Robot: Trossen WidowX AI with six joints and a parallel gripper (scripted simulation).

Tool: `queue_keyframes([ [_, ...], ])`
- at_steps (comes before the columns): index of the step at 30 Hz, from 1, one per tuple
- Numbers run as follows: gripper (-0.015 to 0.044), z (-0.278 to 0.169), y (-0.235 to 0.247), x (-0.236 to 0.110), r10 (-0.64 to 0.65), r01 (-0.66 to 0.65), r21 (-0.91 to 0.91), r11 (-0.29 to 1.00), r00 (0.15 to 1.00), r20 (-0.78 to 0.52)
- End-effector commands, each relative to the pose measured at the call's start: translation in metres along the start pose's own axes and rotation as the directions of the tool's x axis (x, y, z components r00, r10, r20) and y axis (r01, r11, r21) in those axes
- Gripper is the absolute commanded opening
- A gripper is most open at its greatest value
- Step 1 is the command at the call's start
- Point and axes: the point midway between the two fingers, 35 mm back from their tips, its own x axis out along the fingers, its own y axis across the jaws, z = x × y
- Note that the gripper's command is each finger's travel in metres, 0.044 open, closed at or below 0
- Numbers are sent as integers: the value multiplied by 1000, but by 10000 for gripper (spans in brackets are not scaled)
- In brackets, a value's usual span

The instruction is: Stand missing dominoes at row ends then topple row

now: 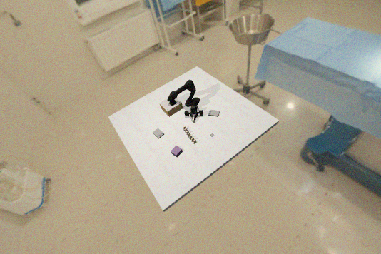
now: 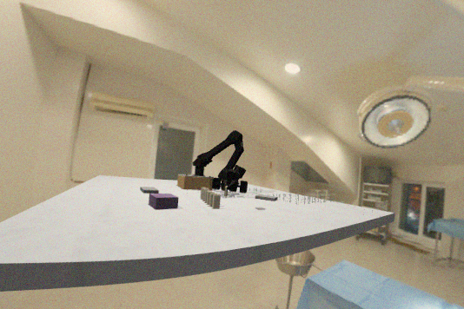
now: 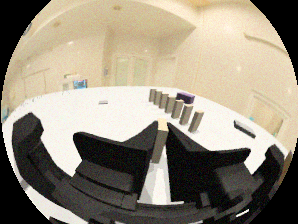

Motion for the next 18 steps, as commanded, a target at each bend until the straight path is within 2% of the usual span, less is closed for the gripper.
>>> queue_keyframes([
  [1,29,-3,0,0,-6,6,15,1000,1000,3],
  [7,29,-3,0,0,-6,6,15,1000,1000,3],
  [18,318,-3,0,0,-6,6,15,1000,1000,3],
])
